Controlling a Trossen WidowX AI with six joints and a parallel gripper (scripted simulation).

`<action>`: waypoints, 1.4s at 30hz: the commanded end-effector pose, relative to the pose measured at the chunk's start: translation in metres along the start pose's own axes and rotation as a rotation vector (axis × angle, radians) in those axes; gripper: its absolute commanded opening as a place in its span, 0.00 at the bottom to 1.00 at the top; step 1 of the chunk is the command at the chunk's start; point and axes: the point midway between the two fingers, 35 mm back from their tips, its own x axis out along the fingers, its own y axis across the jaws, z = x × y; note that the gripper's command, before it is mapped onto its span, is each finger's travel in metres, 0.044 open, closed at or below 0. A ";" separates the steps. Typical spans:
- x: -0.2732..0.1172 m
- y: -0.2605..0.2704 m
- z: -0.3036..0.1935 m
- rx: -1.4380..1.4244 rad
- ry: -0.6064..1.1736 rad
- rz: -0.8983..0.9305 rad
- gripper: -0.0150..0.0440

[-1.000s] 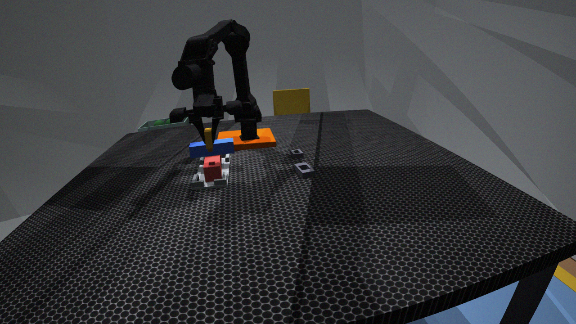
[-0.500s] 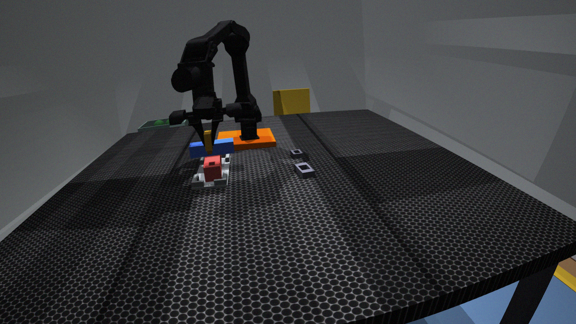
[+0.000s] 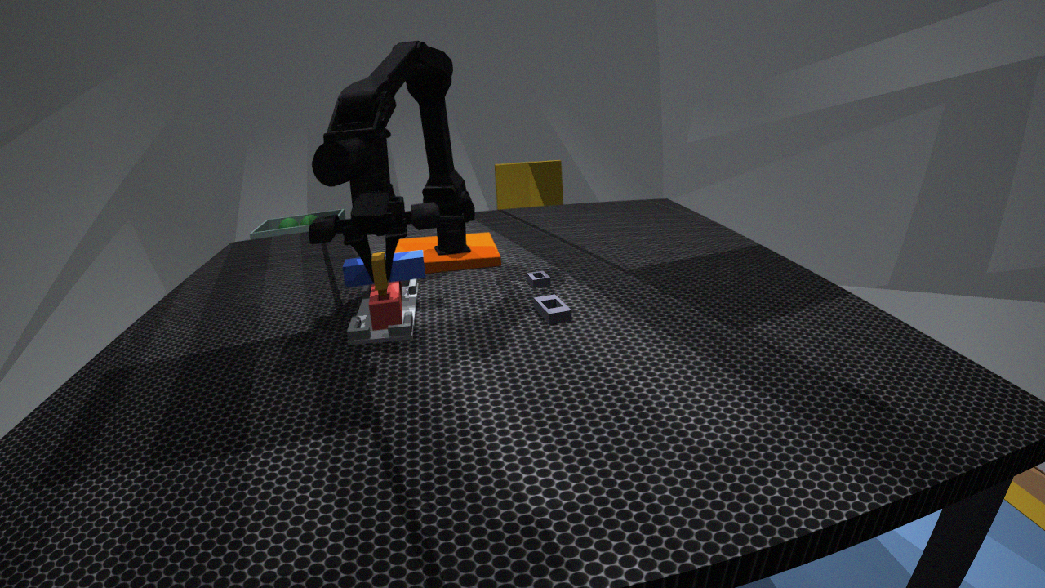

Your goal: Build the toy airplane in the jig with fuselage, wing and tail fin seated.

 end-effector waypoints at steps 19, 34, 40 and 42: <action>0.009 0.000 -0.001 0.000 0.004 0.002 0.30; 0.009 0.000 -0.001 0.000 0.004 0.002 0.69; -0.023 -0.001 0.003 -0.002 0.004 0.000 0.69; -0.049 -0.001 0.003 -0.002 0.005 -0.001 0.69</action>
